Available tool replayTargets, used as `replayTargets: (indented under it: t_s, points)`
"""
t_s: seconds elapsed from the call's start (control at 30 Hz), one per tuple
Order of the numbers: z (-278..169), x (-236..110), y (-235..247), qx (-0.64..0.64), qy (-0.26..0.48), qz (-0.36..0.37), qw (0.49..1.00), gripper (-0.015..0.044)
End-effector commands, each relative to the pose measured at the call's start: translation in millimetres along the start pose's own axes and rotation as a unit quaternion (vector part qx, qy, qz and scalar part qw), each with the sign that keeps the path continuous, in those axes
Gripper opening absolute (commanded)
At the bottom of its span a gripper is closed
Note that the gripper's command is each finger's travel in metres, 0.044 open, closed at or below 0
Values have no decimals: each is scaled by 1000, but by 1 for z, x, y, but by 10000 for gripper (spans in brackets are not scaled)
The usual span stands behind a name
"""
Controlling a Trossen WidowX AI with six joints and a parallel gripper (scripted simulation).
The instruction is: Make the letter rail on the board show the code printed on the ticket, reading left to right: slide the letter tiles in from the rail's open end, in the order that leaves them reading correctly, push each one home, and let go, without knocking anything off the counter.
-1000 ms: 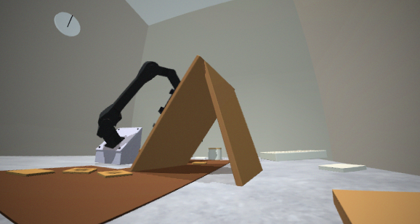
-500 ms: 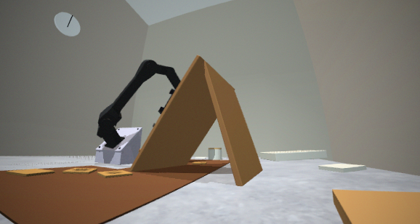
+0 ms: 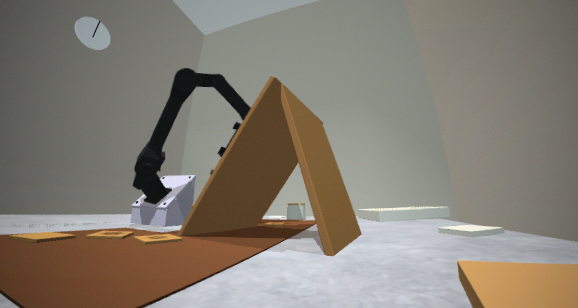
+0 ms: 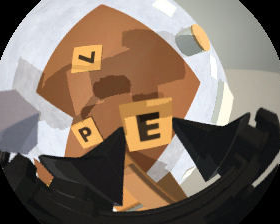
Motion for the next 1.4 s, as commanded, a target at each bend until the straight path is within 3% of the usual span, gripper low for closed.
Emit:
replayTargets:
  t_s: [0.0, 0.6, 1.37]
  points:
    - [-11, -11, -1, 44, -3, -23, 999, 0]
    - [-46, -50, -3, 182, -24, -103, 978, 0]
    - [-122, -117, 27, 420, -81, -227, 875, 0]
Point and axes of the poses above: the point midway between the two fingers, 35 mm back from their tips, its own x axis out along the fingers, its own y axis across the jaws, z = x × y, the point moved 6 cm from there along -x, back along the fingers, and after that the axes turned 2 degrees about x, right-handed, at the moved point
